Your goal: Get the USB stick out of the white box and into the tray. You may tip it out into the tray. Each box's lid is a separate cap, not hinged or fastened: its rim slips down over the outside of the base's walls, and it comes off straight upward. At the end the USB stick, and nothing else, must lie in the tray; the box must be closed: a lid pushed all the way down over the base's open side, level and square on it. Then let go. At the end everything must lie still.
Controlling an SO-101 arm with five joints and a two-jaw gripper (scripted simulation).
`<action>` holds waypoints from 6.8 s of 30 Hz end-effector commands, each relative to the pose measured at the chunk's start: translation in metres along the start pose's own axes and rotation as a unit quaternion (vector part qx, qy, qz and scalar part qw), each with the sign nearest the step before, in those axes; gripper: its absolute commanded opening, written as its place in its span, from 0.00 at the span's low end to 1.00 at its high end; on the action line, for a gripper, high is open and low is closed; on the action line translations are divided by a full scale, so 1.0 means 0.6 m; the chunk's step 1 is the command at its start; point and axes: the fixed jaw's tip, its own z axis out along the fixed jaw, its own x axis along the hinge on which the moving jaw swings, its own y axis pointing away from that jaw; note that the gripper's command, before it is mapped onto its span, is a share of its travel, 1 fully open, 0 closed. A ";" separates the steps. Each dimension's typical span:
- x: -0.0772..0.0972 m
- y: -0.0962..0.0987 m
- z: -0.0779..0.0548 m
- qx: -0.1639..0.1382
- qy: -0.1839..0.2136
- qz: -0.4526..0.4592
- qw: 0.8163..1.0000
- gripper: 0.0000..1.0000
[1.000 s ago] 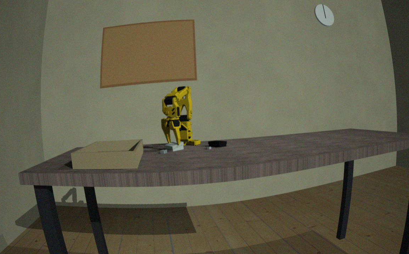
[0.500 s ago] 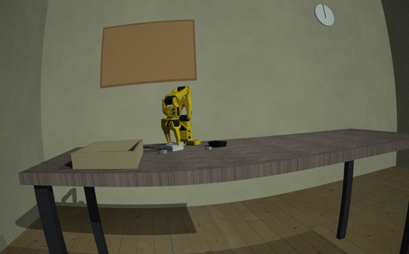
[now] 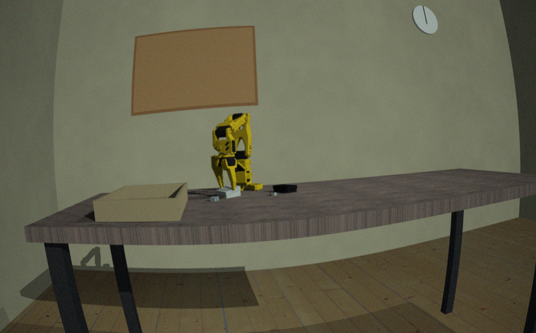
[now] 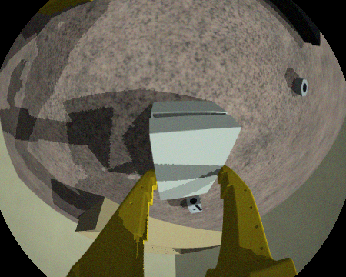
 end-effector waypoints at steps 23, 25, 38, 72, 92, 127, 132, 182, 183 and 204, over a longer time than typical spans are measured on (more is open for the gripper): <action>0.000 -0.002 0.005 -0.001 0.000 0.002 1.000 0.22; 0.000 -0.002 0.005 -0.001 0.000 0.002 1.000 0.22; 0.000 -0.003 0.009 -0.001 0.000 0.002 1.000 0.22; 0.000 -0.003 0.012 -0.001 0.000 0.002 1.000 0.22; 0.000 -0.003 0.012 -0.001 0.000 0.002 1.000 0.22; 0.000 -0.004 0.015 -0.001 0.000 0.002 1.000 0.22; 0.001 -0.004 0.017 -0.001 0.000 0.002 1.000 0.22; 0.001 -0.004 0.018 -0.001 0.000 0.002 1.000 0.29; 0.001 -0.004 0.018 -0.001 0.000 0.002 1.000 0.29; 0.004 -0.006 0.008 -0.001 0.000 0.002 1.000 0.29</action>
